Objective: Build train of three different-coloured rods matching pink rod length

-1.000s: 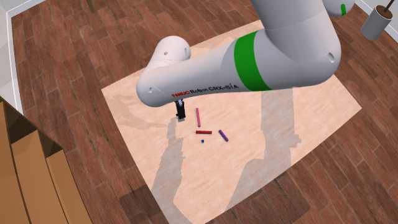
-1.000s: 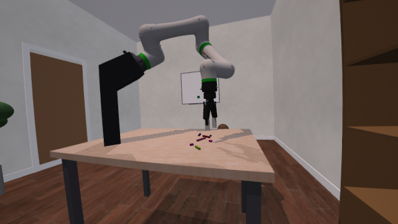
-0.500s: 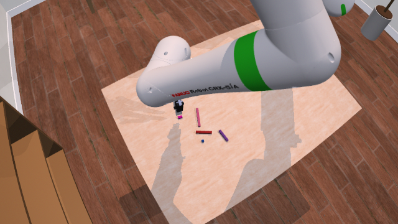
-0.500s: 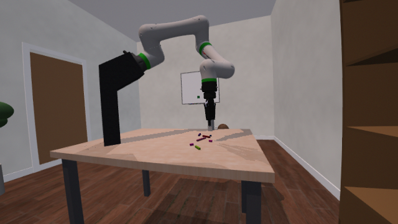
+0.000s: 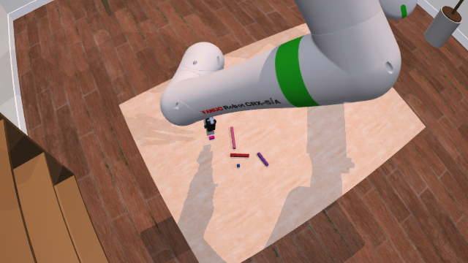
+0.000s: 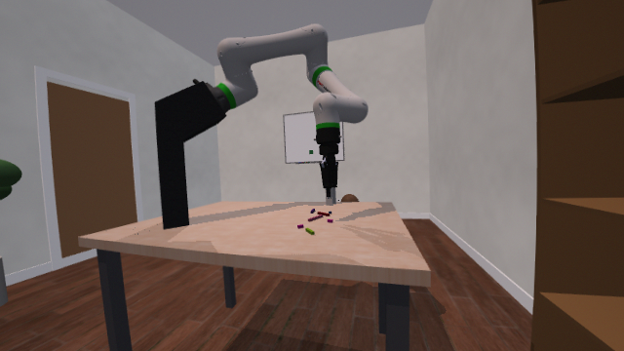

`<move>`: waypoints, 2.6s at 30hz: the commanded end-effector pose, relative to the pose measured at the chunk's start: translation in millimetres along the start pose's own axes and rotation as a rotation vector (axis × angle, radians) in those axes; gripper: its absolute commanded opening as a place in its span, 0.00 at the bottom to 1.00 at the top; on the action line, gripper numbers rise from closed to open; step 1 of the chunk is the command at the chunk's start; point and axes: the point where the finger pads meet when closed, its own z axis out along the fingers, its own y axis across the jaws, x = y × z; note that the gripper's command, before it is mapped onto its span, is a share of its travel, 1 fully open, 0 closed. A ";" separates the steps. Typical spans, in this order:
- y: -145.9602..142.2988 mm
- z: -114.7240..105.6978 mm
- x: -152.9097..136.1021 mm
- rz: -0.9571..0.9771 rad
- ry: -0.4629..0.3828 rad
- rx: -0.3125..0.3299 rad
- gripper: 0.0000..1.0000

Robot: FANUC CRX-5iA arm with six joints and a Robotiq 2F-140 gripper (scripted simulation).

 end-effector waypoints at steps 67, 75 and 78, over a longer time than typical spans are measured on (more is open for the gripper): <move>1.5 52.3 -1.1 0.000 -0.003 -0.001 0.15; 1.5 52.3 -1.1 0.000 -0.003 -0.001 0.15; 1.5 52.3 -1.1 0.000 -0.003 -0.001 0.15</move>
